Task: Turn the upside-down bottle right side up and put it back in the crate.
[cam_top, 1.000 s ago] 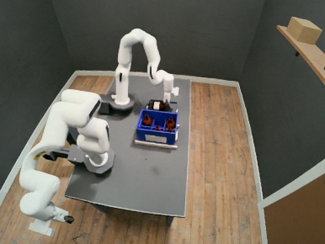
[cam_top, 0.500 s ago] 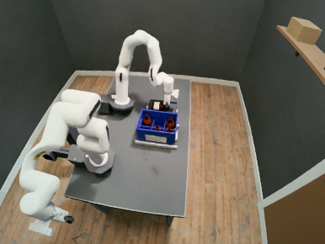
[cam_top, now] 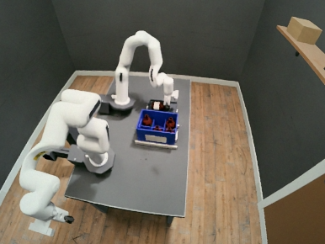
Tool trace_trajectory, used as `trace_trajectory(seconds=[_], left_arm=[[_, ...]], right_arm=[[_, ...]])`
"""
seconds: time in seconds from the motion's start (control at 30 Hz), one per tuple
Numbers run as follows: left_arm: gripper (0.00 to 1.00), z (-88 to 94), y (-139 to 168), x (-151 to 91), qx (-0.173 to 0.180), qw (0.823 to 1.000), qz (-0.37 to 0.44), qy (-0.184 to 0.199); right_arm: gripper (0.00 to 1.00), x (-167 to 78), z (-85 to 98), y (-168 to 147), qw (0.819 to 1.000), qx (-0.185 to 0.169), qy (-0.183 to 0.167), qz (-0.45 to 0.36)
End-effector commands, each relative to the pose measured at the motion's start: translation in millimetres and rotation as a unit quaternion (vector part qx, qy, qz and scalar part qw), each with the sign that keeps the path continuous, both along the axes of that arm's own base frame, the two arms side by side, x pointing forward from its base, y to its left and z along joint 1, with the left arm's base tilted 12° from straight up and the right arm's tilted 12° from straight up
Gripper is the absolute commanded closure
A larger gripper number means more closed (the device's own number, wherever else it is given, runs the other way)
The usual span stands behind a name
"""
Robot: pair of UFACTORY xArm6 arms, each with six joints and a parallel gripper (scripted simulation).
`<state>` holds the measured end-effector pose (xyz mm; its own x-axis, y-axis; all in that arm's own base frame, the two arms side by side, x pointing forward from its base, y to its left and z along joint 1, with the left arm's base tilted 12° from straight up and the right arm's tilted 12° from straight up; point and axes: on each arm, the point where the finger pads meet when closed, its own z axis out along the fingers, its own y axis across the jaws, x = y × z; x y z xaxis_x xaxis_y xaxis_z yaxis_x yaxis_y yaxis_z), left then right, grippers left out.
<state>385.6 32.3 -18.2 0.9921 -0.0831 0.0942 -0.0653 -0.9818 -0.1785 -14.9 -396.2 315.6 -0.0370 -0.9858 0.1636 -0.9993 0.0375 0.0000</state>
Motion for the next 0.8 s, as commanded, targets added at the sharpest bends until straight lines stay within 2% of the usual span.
trace_trajectory(seconds=[0.0,0.47,0.57,0.67,0.77], left_arm=[[0.34,0.2,0.1,1.3,0.000,1.000,0.000,-0.002],[0.34,0.1,0.1,1.3,0.000,1.000,0.000,-0.002],[0.42,0.1,0.1,1.3,0.000,1.000,0.000,-0.002],[0.42,0.1,0.1,1.3,0.000,1.000,0.000,-0.002],[0.49,0.1,0.1,1.3,0.000,1.000,0.000,-0.002]], right_arm=[[0.00,-0.1,1.8,-0.7,1.000,-0.002,0.000,0.000],[0.00,-0.1,1.8,-0.7,1.000,-0.002,0.000,0.000],[0.00,-0.1,1.8,-0.7,1.000,-0.002,0.000,0.000],[0.00,-0.1,1.8,-0.7,1.000,-0.002,0.000,0.000],[0.00,-0.1,1.8,-0.7,1.000,-0.002,0.000,0.000]])
